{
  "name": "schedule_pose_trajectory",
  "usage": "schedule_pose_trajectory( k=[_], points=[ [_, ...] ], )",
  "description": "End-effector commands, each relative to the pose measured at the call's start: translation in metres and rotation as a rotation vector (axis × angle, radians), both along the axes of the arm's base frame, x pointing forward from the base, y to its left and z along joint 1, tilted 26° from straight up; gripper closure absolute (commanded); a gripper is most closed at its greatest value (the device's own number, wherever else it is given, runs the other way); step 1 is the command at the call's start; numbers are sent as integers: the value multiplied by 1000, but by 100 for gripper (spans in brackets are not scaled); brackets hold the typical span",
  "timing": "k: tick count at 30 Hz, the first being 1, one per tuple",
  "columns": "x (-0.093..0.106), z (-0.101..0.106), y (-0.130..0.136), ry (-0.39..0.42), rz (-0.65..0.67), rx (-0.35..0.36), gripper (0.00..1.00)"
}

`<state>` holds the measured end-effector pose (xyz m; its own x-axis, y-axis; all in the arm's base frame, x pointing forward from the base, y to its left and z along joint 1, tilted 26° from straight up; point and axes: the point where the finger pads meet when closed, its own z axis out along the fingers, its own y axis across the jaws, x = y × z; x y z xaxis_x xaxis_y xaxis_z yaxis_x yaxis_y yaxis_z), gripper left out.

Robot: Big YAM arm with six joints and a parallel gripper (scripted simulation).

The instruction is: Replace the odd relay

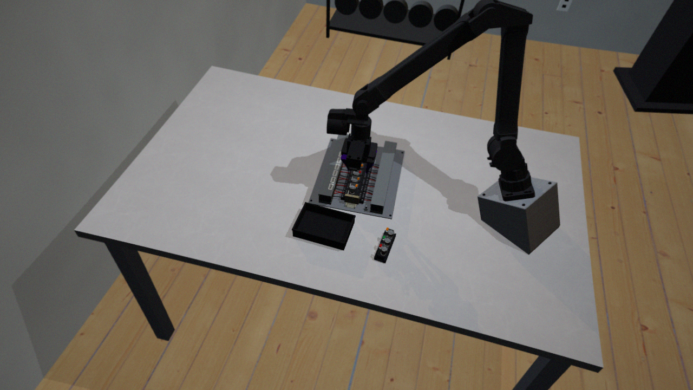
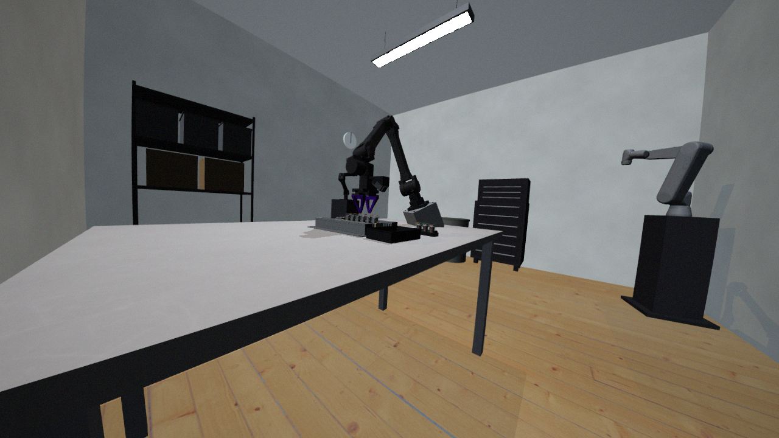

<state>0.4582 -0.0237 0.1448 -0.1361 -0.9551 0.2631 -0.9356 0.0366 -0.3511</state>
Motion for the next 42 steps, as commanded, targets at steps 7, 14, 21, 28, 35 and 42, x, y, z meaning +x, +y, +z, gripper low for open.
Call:
schedule_pose_trajectory(
  k=[7, 14, 21, 28, 35, 42],
  points=[
    [10, 11, -2, -26, 7, 1, 41],
    [12, 11, -5, -28, 4, 1, 41],
    [12, 12, -5, -30, 4, 1, 41],
    [12, 12, -5, -30, 3, 1, 41],
    [12, 12, -5, -31, 3, 1, 41],
    [12, 12, -5, -31, 3, 2, 41]
  ],
)
